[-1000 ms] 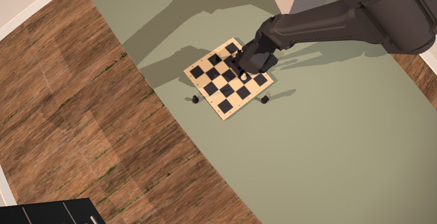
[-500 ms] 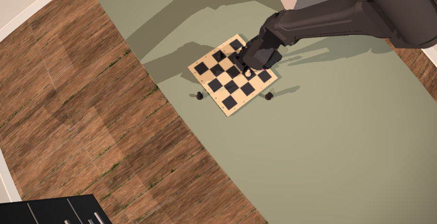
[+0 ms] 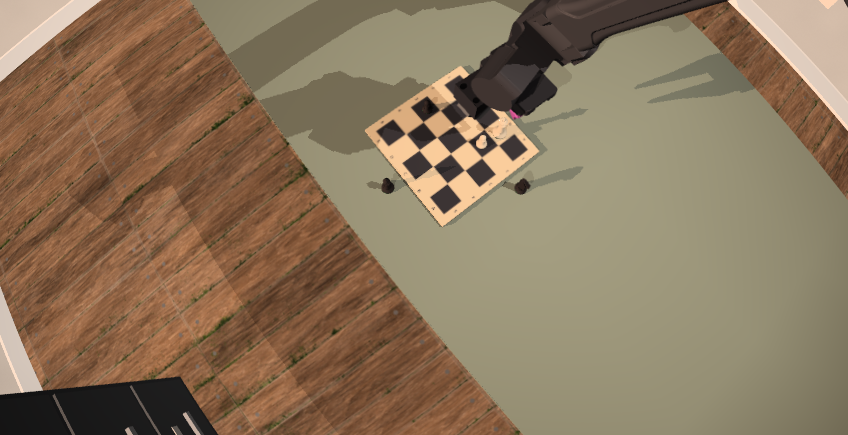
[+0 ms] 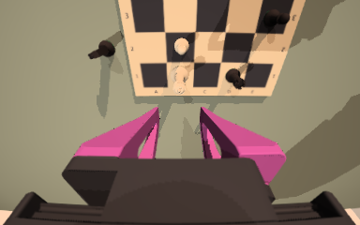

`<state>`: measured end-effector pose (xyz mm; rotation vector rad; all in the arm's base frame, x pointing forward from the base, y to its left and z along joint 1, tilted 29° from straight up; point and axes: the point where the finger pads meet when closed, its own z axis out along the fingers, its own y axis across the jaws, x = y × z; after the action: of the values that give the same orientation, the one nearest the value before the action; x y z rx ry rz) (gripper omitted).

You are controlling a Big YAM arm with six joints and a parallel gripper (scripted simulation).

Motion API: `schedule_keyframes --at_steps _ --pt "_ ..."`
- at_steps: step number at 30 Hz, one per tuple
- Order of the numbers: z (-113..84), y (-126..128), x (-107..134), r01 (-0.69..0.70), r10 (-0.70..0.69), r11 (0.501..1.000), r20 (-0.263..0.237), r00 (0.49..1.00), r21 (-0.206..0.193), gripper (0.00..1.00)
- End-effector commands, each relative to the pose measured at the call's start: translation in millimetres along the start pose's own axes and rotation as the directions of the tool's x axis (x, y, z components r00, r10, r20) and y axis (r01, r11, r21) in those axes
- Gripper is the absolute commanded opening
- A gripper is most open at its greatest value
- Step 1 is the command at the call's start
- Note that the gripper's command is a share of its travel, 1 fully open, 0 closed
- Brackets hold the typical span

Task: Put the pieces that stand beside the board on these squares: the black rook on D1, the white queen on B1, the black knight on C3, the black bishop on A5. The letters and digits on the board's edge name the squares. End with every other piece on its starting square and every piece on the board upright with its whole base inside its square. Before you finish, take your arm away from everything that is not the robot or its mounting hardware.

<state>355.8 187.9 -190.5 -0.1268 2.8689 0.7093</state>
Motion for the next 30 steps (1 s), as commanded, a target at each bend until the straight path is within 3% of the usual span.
schedule_keyframes --at_steps 1,2,7,10,11,30 --pt "-11.8 -3.0 2.7 0.010 -0.010 1.000 -0.005 1.000 0.004 0.40" --pt "-12.0 4.8 6.5 0.031 -0.031 1.000 -0.015 0.999 0.000 0.40" --pt "-24.7 -3.1 2.0 0.011 -0.011 1.000 -0.003 1.000 0.005 0.40" --pt "-16.4 -1.9 15.3 0.018 -0.018 1.000 -0.037 0.999 0.008 0.40" --pt "-16.5 -1.2 13.4 0.020 -0.020 1.000 -0.032 0.999 0.006 1.00" --pt "-16.6 0.3 6.8 0.022 -0.022 1.000 -0.017 1.000 0.003 1.00"
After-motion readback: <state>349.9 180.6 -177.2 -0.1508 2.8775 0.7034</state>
